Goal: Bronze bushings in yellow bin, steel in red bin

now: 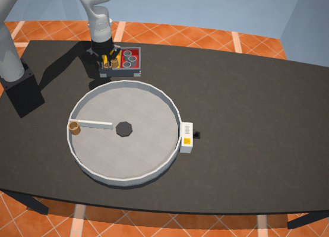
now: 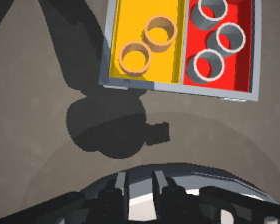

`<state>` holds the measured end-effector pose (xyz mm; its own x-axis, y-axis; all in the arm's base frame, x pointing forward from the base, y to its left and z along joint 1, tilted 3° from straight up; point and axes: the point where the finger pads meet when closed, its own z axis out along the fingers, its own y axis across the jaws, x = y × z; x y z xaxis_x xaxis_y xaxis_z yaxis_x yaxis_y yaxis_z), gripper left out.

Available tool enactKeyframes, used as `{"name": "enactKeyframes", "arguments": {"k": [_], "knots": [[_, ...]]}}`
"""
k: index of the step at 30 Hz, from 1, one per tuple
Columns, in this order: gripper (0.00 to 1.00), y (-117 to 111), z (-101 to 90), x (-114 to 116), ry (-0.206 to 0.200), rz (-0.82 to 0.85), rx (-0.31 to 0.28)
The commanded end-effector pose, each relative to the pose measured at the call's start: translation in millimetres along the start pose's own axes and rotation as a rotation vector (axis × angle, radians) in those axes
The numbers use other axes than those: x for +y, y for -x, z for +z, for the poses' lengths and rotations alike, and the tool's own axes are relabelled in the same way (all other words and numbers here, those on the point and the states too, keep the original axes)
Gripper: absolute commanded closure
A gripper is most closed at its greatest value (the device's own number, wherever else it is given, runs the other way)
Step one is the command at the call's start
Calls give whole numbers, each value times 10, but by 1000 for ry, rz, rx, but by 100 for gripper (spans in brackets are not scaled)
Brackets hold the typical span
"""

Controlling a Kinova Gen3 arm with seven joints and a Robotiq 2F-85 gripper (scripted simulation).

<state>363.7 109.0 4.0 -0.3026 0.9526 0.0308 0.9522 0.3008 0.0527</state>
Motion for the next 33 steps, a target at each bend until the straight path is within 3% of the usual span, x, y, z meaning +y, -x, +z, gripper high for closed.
{"name": "enactKeyframes", "arguments": {"k": [1, 2, 5, 7, 9, 12, 17, 24, 28, 31, 33], "knots": [[82, 207, -4, -84, -2, 50, 1], [82, 207, -4, -84, -2, 50, 1], [82, 501, 9, -265, -2, 60, 1], [82, 501, 9, -265, -2, 60, 1], [82, 698, 18, -386, -2, 66, 1], [82, 698, 18, -386, -2, 66, 1], [82, 1169, 38, -675, -2, 79, 1], [82, 1287, 43, -747, -2, 86, 1], [82, 1680, 60, -988, -2, 99, 1], [82, 1680, 60, -988, -2, 99, 1], [82, 1877, 69, -1108, -2, 106, 1]]}}
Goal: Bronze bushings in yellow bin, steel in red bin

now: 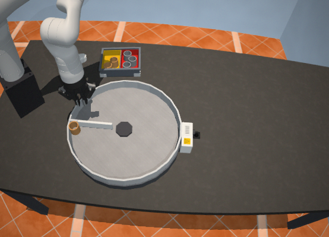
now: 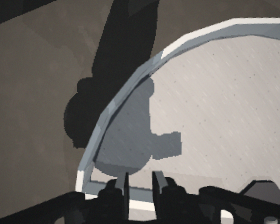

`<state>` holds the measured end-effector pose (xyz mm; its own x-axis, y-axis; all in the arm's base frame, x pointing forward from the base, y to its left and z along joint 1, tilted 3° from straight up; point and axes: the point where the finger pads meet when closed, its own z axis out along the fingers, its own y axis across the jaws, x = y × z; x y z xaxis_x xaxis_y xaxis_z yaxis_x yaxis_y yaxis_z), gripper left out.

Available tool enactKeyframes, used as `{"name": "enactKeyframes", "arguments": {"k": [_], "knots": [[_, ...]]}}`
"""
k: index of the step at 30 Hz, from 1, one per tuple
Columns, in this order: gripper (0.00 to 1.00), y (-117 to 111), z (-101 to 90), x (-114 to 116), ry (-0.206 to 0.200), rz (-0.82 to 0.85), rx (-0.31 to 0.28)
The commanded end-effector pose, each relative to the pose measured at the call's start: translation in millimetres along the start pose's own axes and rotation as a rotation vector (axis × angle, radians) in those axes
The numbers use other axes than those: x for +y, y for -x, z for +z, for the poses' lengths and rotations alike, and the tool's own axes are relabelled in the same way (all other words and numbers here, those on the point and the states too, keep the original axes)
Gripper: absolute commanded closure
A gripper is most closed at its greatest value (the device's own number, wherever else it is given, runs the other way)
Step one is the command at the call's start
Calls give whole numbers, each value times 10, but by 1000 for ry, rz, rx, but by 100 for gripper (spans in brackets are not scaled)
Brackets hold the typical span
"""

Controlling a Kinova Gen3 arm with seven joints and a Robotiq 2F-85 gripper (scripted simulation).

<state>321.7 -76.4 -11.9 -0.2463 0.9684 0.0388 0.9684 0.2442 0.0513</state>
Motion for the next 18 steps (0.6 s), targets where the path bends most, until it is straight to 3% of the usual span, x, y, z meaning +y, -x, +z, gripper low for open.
{"name": "enactKeyframes", "arguments": {"k": [1, 4, 18], "knots": [[82, 343, 14, -183, -2, 50, -4], [82, 546, 22, -292, -2, 57, -4], [82, 540, 79, -285, -2, 54, -4]]}}
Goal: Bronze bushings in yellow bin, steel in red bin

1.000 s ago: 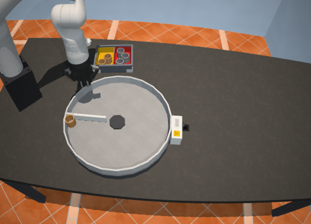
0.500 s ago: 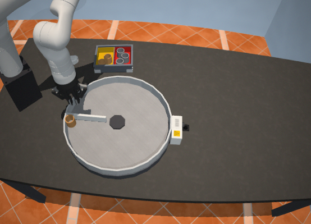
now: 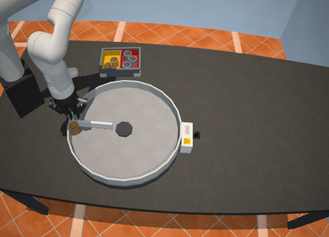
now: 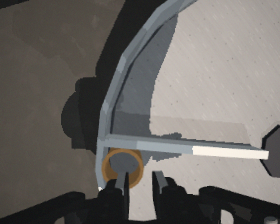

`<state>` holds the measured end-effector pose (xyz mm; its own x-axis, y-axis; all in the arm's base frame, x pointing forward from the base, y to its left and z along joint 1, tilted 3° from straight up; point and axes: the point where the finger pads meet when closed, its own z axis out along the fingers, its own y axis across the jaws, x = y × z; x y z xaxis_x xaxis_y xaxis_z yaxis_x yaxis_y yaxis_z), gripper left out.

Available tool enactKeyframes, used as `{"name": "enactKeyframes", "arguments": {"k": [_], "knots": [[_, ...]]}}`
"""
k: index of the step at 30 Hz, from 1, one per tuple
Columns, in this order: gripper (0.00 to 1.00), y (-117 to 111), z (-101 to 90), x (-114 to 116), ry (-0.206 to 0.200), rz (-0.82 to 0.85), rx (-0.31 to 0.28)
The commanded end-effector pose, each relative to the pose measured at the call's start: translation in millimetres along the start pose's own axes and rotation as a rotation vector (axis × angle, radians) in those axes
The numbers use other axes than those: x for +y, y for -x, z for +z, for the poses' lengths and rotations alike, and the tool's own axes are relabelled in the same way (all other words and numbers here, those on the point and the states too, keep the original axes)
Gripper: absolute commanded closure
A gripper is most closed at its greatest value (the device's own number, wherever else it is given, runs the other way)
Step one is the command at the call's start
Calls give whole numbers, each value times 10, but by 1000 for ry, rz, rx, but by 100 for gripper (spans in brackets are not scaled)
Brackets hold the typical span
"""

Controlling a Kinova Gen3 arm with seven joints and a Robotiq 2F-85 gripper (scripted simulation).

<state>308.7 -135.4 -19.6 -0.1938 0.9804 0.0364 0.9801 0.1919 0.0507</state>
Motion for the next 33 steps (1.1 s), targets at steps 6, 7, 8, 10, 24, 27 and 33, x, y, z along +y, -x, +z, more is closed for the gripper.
{"name": "enactKeyframes", "arguments": {"k": [6, 7, 8, 10, 24, 27, 33], "knots": [[82, 1, 124, -14, -3, 1, 1], [82, 1, 124, -14, -3, 1, 1], [82, 1, 124, -14, -3, 1, 1], [82, 3, 183, -15, -4, 1, 0], [82, 10, 417, -21, -4, 3, 0], [82, 10, 417, -21, -4, 3, 0], [82, 8, 429, -19, -4, 3, 0]]}}
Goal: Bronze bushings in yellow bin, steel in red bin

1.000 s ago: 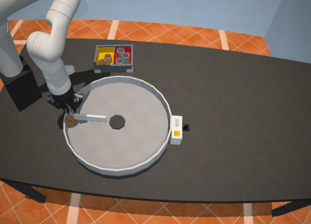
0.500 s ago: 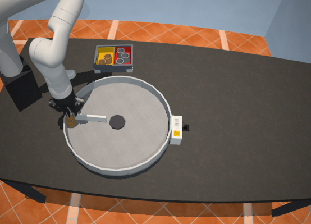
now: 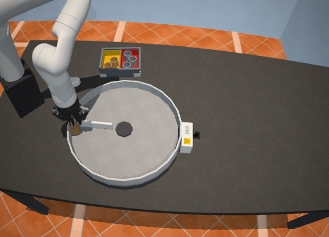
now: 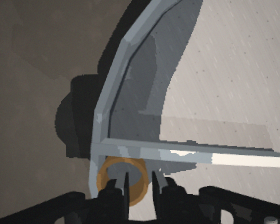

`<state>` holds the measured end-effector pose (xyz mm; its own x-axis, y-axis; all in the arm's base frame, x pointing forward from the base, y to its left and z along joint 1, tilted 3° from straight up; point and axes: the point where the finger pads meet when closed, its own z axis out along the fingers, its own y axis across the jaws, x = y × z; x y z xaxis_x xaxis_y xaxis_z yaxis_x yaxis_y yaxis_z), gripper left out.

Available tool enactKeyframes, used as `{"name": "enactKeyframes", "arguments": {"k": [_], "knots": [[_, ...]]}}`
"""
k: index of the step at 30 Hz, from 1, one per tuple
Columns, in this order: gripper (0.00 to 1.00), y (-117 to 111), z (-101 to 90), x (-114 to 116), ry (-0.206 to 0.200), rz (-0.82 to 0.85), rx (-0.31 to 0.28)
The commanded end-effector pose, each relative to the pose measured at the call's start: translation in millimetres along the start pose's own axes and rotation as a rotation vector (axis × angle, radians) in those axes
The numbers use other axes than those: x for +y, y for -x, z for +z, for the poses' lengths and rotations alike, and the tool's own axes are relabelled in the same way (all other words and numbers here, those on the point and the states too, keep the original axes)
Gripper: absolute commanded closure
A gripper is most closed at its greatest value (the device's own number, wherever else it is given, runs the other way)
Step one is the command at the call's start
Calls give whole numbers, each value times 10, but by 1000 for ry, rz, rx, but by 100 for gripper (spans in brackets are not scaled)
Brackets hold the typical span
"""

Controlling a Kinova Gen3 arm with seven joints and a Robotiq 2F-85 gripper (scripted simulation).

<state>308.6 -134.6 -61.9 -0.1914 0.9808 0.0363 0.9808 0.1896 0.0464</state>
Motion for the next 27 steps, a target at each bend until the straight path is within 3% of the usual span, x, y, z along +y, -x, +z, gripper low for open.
{"name": "enactKeyframes", "arguments": {"k": [1, 27], "knots": [[82, 1, 21, 2, 1, 0, 0], [82, 2, 197, 0, 0, 0, 0]]}}
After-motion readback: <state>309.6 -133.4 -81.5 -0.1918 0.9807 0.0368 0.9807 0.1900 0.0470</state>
